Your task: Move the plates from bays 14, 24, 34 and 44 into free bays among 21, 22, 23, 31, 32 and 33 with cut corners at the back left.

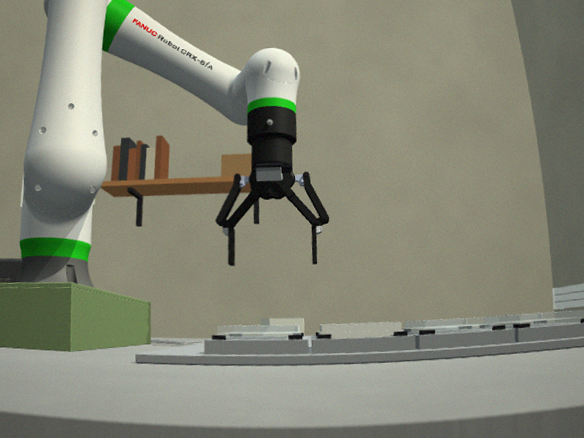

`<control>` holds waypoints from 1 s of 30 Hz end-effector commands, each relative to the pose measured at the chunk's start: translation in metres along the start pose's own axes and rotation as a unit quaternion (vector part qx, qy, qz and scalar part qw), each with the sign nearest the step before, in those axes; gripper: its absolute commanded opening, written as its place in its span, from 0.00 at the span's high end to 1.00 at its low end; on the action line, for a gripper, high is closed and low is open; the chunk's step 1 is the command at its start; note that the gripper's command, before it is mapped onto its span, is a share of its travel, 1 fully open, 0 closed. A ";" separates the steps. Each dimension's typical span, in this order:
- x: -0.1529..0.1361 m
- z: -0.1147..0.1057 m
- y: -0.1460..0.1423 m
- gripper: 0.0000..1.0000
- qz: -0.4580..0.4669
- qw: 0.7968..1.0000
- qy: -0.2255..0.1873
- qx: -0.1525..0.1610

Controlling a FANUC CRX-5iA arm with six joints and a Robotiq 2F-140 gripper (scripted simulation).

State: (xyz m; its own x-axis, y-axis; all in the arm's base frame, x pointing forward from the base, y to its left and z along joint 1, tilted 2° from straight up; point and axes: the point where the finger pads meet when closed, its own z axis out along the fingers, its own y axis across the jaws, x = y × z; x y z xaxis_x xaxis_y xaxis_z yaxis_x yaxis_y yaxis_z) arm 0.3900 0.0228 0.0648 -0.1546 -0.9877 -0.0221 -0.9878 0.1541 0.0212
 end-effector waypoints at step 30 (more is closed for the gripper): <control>0.118 -0.004 -0.001 0.00 0.000 1.000 0.000 0.001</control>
State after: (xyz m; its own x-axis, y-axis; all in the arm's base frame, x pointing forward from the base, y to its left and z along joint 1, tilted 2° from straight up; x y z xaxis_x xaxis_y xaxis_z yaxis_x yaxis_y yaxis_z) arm 0.3739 -0.0800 0.0656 -0.1546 -0.9877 -0.0220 -0.9878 0.1542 0.0212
